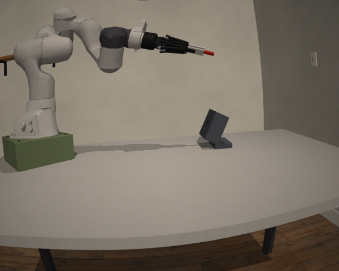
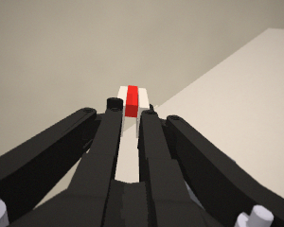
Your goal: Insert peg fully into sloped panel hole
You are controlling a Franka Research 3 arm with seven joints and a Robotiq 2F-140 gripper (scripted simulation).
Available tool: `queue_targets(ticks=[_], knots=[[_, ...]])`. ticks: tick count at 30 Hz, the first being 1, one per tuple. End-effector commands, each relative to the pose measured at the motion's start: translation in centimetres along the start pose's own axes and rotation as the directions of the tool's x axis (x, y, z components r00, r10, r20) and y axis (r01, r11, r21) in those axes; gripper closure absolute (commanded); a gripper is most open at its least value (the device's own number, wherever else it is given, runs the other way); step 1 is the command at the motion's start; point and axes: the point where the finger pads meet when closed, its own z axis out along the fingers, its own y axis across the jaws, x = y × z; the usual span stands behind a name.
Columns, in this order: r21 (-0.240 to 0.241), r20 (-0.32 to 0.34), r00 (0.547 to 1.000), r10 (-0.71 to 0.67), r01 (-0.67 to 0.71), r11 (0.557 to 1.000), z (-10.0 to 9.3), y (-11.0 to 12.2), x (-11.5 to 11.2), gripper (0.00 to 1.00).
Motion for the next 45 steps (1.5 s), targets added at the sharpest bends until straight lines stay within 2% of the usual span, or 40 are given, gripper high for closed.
queue_targets(ticks=[1, 20, 45], knots=[[0.02, 0.0, 1.0, -0.026, 0.026, 0.999, -0.2, -0.2, -0.4, 1.0], [0.042, 0.009, 0.987, -0.163, 0.162, 0.986, -0.5, 1.7, -3.4, 1.0], [0.064, 0.041, 0.936, -0.349, 0.346, 0.936, -1.3, 6.0, -8.0, 1.0]])
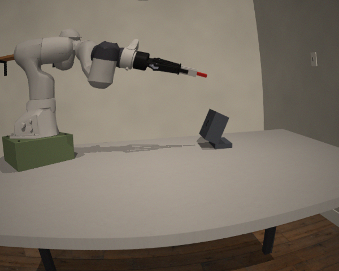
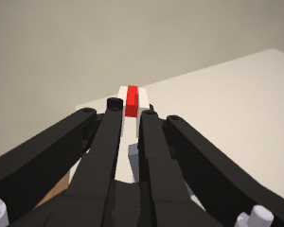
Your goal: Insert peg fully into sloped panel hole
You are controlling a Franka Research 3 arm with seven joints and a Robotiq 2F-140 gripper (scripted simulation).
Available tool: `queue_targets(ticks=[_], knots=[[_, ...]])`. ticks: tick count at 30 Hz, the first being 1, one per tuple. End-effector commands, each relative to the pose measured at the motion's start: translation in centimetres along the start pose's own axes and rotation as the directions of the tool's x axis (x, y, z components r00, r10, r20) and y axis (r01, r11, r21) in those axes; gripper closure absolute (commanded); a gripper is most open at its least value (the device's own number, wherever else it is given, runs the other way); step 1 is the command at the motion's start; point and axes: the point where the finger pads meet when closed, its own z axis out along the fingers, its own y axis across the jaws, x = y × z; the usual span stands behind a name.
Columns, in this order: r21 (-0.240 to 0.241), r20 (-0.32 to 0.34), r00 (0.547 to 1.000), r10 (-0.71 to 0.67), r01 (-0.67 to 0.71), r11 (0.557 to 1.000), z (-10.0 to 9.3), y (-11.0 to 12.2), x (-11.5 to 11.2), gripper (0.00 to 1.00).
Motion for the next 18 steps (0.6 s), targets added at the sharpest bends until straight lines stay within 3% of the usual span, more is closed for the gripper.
queue_targets(ticks=[1, 18], knots=[[0.015, 0.005, 1.0, -0.031, 0.031, 0.999, -0.3, 0.1, -0.8, 1.0], [0.025, 0.046, 0.989, -0.144, 0.143, 0.989, -1.1, 2.5, -4.8, 1.0]])
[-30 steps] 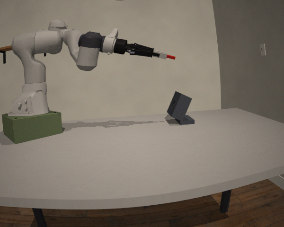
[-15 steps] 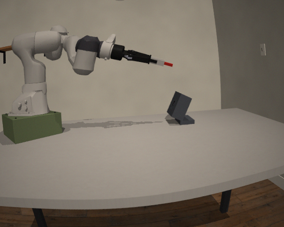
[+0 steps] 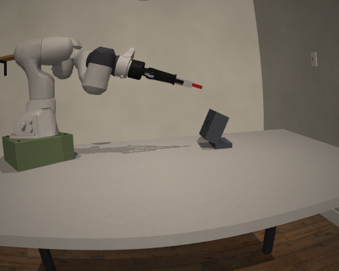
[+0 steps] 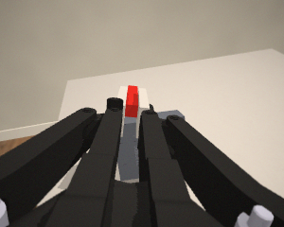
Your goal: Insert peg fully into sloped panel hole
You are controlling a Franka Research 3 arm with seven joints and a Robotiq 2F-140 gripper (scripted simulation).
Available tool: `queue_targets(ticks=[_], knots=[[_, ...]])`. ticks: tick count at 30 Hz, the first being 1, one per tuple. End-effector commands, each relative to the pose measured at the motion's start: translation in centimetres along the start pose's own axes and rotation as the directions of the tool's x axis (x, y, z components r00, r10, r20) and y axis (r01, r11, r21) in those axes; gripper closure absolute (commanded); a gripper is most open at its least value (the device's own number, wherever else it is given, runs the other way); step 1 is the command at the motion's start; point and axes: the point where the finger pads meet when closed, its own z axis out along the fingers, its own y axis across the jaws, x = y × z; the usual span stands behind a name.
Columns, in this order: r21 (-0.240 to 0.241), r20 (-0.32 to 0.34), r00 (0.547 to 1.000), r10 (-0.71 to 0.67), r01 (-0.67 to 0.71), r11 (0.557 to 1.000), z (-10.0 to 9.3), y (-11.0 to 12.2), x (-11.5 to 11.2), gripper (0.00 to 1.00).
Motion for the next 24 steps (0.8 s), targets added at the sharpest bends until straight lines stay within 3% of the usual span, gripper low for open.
queue_targets(ticks=[1, 24], knots=[[0.014, 0.007, 1.0, -0.028, 0.028, 1.0, -0.3, 0.2, -0.9, 1.0], [0.027, 0.077, 0.985, -0.156, 0.154, 0.988, -1.9, 3.0, -6.6, 1.0]])
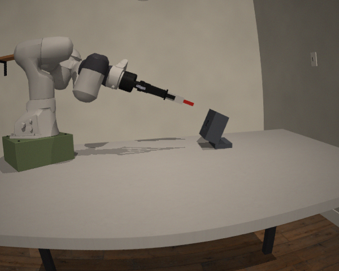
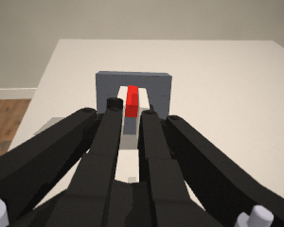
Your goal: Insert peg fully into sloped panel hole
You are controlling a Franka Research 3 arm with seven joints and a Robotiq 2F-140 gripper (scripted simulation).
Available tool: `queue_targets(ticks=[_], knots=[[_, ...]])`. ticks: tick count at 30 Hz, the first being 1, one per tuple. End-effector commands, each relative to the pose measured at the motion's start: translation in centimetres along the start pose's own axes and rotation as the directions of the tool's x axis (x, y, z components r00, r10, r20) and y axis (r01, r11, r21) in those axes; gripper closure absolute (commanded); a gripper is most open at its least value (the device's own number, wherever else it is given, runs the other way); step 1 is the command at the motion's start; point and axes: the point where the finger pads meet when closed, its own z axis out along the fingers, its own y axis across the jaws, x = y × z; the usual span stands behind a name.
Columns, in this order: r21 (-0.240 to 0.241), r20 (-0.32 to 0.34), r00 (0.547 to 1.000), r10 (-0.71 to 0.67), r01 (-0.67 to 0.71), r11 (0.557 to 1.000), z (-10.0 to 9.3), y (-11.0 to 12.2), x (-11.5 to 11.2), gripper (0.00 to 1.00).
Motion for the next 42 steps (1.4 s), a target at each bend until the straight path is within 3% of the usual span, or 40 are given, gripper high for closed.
queue_targets(ticks=[1, 11, 17, 32, 42], knots=[[0.017, 0.004, 1.0, -0.017, 0.017, 1.0, -0.3, -0.3, -0.6, 1.0], [0.023, 0.047, 0.996, -0.074, 0.073, 0.997, -1.3, 0.9, -3.8, 1.0], [0.024, 0.049, 0.996, -0.076, 0.074, 0.997, -1.1, 0.9, -3.9, 1.0], [0.024, 0.048, 0.996, -0.075, 0.074, 0.997, 2.6, 0.9, -4.0, 1.0], [0.024, 0.048, 0.996, -0.075, 0.074, 0.997, 4.0, 1.0, -4.1, 1.0]])
